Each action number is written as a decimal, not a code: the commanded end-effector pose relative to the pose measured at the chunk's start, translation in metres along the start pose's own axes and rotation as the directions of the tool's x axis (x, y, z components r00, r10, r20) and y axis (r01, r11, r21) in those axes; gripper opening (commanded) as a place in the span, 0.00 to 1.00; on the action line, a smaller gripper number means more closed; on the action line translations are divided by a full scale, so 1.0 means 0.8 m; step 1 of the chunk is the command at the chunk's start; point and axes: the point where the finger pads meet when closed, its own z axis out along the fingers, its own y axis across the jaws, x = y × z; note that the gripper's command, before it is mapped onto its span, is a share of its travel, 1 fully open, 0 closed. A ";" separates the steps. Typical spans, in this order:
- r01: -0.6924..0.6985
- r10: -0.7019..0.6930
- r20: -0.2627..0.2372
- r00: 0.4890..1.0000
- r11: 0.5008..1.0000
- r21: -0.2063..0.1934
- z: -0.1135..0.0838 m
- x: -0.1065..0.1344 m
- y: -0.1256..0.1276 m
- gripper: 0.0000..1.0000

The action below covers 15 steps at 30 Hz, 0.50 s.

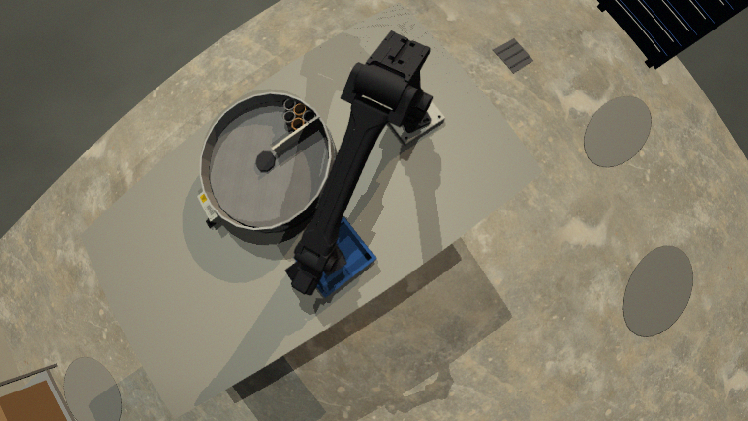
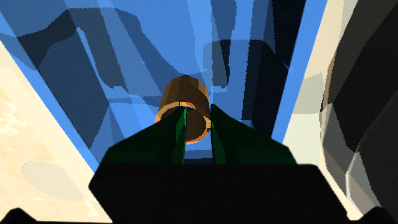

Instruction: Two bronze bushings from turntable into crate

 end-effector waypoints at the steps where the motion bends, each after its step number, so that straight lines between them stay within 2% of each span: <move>1: 0.000 0.001 0.029 1.000 1.000 -0.011 -0.005 -0.008 0.008 0.19; 9: 0.000 0.001 0.031 1.000 1.000 -0.012 -0.006 -0.009 0.008 0.19; 12: 0.000 0.001 0.059 0.998 1.000 -0.026 -0.024 -0.018 0.013 0.19; 14: 0.000 0.001 0.060 0.998 1.000 -0.027 -0.039 -0.022 0.015 0.19; 15: 0.000 0.001 0.060 0.998 1.000 -0.027 -0.039 -0.022 0.015 0.19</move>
